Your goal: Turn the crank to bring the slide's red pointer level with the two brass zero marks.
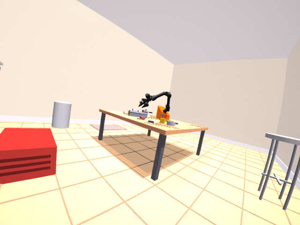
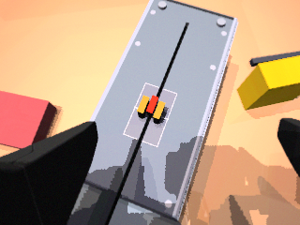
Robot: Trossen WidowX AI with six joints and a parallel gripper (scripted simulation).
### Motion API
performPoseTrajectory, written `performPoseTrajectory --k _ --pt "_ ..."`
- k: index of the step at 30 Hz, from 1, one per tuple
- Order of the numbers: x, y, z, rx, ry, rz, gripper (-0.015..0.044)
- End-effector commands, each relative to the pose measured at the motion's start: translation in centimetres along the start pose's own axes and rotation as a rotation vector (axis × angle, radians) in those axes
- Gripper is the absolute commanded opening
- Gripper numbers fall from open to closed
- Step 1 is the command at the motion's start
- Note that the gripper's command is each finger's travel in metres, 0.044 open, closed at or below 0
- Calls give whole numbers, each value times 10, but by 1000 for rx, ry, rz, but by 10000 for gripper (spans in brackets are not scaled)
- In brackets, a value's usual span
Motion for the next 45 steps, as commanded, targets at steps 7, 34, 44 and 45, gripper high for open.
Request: performPoseTrajectory --k 7,34,44,45 --pt "0 0 0 3 0 -3 440" --pt "-83 76 8 174 15 -117 440" --pt "-112 115 -23 282 -2 -188 440" --pt "-115 118 -27 293 -4 -195 440"
Point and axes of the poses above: the point midway between the two fingers, 35 mm back from their tips, its own x axis out along the fingers, its own y axis across the jaws, z = x × y, the point moved 7 cm from there along -x, back along the fingers, and after that the axes turned 3 degrees about -x, right-handed, at the moved point
